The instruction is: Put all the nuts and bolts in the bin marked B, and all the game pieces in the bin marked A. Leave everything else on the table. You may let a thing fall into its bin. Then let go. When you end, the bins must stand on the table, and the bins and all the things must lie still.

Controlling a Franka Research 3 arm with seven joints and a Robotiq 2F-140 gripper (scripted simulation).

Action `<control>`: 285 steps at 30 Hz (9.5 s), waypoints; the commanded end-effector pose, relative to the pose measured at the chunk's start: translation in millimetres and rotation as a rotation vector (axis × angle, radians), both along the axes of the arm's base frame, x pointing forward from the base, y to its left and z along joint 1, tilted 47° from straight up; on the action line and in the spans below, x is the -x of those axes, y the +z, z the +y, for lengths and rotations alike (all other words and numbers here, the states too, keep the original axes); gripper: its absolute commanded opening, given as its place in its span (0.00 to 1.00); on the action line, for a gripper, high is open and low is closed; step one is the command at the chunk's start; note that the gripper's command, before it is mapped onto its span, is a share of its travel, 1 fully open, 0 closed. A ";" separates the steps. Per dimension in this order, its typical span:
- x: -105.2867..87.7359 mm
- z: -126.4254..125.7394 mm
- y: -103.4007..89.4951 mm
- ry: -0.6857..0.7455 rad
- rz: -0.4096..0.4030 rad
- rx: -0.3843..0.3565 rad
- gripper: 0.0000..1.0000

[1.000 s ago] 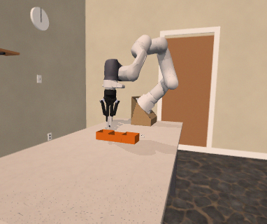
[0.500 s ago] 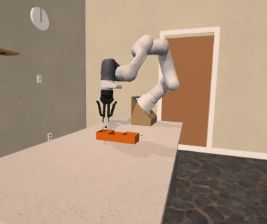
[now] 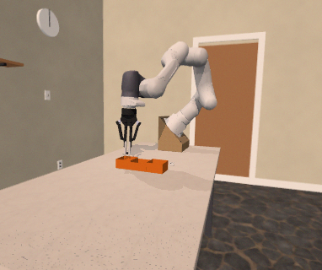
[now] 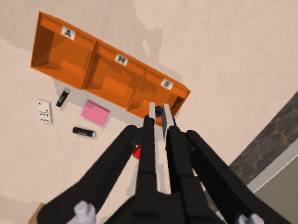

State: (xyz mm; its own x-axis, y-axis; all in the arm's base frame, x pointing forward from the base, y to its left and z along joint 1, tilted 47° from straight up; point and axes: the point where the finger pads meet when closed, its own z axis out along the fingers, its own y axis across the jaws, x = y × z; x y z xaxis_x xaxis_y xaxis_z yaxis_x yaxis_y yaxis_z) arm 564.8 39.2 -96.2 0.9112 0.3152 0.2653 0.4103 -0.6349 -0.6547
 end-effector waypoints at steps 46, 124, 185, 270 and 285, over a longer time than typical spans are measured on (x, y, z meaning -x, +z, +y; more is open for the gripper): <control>-1.0 3.0 3.9 -0.628 0.634 0.047 0.07; 0.0 2.2 3.1 -1.353 1.411 0.068 0.07; 0.4 38.5 -33.4 -1.353 1.411 0.068 0.07; -2.3 1.1 1.8 -1.353 1.411 0.068 0.19; -2.3 1.1 1.8 -1.353 1.411 0.068 0.19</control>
